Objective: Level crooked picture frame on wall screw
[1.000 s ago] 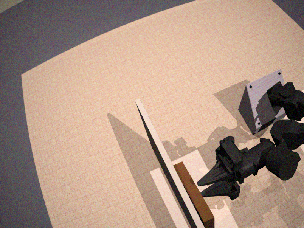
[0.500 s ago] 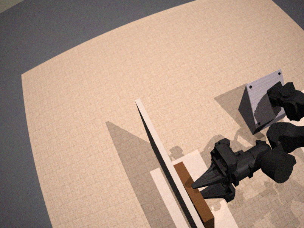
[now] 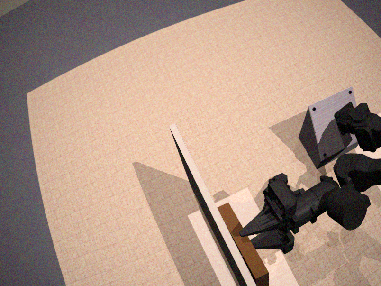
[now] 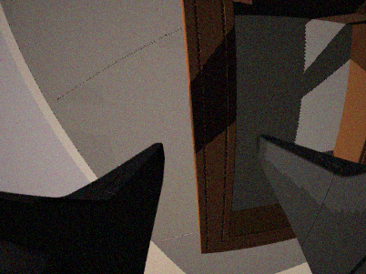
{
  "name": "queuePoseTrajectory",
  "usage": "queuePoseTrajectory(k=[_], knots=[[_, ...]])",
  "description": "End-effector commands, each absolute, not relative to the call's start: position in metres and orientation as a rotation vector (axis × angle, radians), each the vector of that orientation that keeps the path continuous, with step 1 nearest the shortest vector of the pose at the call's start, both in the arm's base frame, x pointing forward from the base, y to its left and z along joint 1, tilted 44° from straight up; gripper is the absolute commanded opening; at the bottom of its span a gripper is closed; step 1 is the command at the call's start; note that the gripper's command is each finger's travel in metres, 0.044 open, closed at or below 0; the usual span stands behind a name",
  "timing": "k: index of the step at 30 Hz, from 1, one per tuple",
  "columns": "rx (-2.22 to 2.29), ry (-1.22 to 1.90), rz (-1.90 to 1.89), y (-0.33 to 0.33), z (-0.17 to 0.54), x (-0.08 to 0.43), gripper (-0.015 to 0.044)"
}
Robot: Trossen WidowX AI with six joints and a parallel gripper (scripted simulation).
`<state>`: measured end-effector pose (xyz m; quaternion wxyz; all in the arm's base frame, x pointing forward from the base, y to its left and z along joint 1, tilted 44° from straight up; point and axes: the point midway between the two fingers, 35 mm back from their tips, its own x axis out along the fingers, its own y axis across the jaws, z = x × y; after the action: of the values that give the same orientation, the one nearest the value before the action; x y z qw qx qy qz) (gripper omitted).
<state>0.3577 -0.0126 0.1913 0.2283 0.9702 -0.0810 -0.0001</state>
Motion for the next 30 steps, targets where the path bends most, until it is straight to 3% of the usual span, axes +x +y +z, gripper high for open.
queuePoseTrajectory(k=[1,18,25,30], knots=[[2.674,-0.217,0.002,-0.0119,0.1914,0.3581,0.0260],[2.674,-0.217,0.003,-0.0115,0.1915,0.3584,0.0260],[2.674,-0.217,0.003,-0.0115,0.1915,0.3584,0.0076],[2.674,-0.217,0.003,-0.0115,0.1915,0.3584,0.0043]])
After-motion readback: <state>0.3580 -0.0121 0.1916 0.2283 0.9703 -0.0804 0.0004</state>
